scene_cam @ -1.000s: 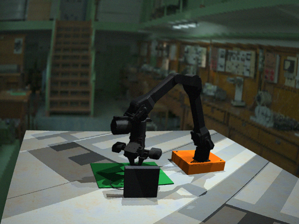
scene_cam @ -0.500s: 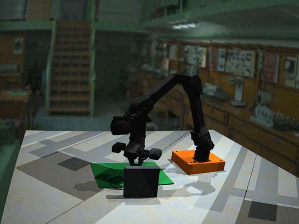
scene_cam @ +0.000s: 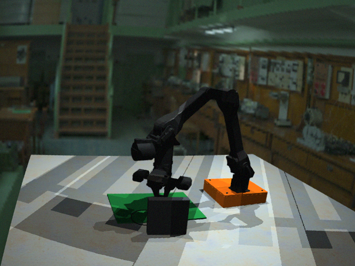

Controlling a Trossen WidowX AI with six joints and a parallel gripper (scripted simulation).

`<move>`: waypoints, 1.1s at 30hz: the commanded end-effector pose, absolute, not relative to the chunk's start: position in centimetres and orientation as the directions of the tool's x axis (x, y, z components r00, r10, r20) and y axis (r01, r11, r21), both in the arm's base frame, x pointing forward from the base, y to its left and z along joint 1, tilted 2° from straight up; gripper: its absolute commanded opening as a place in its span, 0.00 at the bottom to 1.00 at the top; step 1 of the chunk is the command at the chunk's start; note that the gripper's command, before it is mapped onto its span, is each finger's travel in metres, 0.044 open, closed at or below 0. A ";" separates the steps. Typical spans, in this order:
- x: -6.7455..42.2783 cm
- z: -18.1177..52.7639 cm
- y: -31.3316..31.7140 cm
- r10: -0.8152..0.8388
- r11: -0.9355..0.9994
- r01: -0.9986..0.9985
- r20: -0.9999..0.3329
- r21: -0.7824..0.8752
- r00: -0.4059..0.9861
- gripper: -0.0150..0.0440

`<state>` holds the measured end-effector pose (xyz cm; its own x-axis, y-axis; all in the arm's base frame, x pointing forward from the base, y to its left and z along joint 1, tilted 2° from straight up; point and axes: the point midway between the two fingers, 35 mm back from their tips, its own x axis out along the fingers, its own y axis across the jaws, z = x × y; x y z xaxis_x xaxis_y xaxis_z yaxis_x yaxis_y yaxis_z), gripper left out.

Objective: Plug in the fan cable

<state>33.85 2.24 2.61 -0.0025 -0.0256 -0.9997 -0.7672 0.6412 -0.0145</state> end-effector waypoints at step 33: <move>33.8 1.7 2.3 -0.023 0.643 -0.765 -1.000 -0.012 -0.003 0.25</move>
